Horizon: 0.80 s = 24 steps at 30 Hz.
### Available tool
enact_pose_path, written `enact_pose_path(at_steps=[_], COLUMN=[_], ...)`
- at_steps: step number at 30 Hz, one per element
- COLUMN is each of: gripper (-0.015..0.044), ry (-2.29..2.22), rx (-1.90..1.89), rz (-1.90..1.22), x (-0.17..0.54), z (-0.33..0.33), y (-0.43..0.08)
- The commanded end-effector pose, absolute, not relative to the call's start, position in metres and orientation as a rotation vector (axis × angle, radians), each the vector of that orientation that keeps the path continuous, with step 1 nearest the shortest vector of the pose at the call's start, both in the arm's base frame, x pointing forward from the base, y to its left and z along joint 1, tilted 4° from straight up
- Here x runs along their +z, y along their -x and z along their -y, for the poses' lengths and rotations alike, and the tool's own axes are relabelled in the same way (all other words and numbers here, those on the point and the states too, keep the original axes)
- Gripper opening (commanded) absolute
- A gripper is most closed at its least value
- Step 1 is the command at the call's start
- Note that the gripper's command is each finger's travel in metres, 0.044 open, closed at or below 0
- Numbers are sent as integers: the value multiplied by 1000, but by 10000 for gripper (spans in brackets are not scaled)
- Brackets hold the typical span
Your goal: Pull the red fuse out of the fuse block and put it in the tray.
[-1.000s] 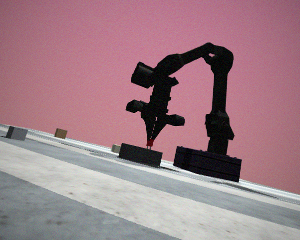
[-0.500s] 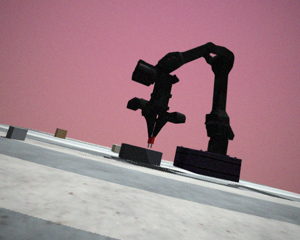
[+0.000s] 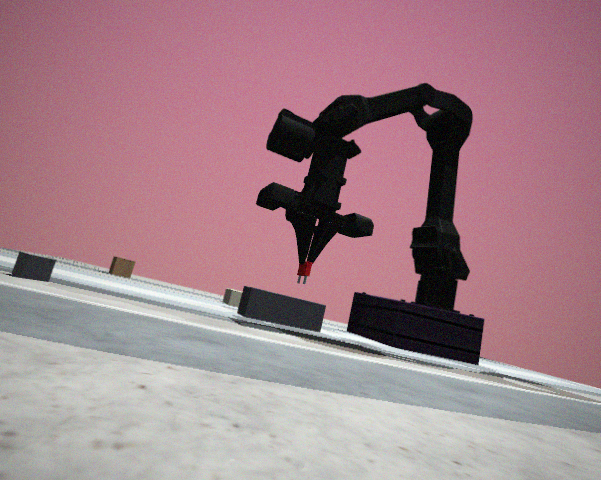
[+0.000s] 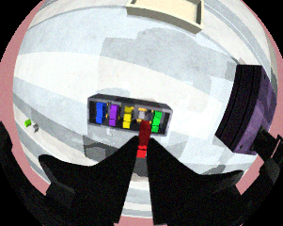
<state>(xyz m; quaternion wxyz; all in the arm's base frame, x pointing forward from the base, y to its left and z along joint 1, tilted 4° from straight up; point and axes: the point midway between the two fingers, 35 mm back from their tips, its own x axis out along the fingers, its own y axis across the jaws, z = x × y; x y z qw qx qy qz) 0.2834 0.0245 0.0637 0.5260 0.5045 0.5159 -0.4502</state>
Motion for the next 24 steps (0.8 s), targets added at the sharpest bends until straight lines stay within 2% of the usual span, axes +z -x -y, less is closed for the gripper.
enact_pose_path(at_steps=[1,24], gripper=[0,0], ry=[-1209,-1197], rx=[-1070,-1077], rz=[-1236,-1226], x=[66,64], z=[-18,107], y=[-286,-308])
